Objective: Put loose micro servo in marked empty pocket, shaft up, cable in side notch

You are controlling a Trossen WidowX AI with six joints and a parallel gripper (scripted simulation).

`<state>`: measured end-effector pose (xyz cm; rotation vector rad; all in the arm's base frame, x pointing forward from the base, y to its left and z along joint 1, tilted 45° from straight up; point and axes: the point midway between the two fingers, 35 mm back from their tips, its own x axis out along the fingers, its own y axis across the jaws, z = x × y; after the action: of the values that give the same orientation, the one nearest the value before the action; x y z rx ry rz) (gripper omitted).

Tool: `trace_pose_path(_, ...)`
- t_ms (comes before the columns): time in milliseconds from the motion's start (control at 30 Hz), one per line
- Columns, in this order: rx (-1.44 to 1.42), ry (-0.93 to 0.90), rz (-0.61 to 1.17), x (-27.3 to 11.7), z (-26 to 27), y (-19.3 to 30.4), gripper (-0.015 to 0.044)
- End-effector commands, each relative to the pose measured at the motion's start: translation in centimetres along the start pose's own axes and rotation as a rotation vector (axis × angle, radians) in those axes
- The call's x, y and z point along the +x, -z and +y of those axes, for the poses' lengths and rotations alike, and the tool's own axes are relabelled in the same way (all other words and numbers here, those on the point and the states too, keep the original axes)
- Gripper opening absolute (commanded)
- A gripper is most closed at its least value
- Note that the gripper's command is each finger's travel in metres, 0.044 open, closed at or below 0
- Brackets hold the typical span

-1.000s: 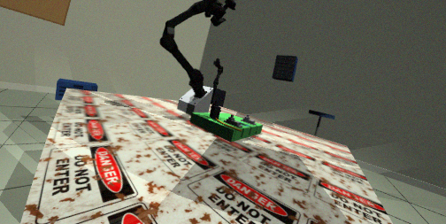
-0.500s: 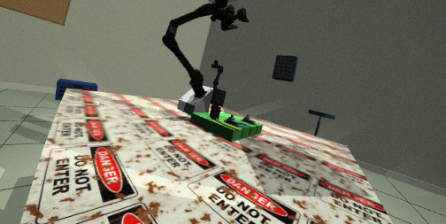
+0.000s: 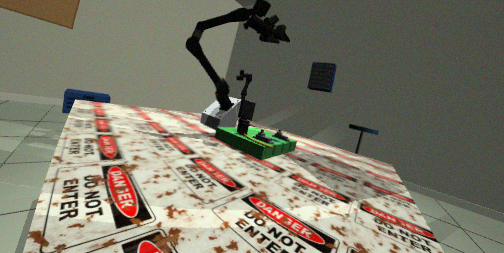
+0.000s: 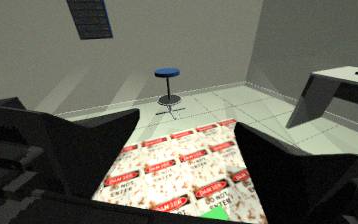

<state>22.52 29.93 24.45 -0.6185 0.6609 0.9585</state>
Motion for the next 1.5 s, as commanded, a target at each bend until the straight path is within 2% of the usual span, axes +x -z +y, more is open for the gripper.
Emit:
trace_pose_path(0,0.099,0.053,0.085,1.1,-1.7,2.2,0.044)
trace_pose_path(767,0.668,0.466,0.455,1.1,-10.8,15.1,0.044)
trace_pose_path(1467,1.111,0.939,0.746,-3.6,-14.7,27.4,0.044)
